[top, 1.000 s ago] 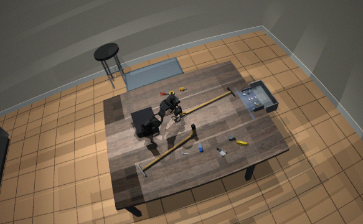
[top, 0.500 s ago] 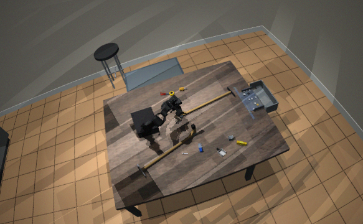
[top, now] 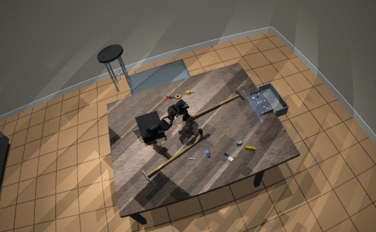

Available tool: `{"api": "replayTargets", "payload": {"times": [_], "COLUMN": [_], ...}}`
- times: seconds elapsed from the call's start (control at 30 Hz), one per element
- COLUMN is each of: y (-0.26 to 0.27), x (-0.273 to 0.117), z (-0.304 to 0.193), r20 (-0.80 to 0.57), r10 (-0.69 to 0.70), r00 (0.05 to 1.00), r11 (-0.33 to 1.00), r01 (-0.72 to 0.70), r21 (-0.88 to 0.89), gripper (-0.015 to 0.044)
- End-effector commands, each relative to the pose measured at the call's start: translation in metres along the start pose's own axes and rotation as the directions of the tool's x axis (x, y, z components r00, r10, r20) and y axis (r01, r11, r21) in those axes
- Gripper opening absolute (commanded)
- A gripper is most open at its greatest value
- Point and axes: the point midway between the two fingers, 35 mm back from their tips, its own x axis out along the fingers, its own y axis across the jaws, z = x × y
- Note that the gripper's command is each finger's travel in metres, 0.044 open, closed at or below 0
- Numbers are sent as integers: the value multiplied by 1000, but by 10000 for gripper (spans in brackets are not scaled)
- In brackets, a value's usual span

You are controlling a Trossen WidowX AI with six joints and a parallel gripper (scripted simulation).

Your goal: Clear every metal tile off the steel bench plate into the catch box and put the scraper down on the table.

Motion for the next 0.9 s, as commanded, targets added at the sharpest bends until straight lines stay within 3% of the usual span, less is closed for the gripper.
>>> {"api": "replayTargets", "payload": {"times": [0.0, 0.07, 0.33, 0.43, 0.87], "y": [0, 0, 0, 0, -8], "x": [0, 0, 0, -1, -1], "z": [0, 0, 0, 0, 2], "r20": [0, 0, 0, 0, 0], "r10": [0, 0, 0, -2, -15], "r00": [1000, 1000, 1000, 1000, 1000], "r11": [1000, 1000, 1000, 1000, 1000], "r01": [0, 0, 0, 2, 15], "r21": [2, 2, 2, 0, 8], "gripper": [177, 125, 72, 0, 0]}}
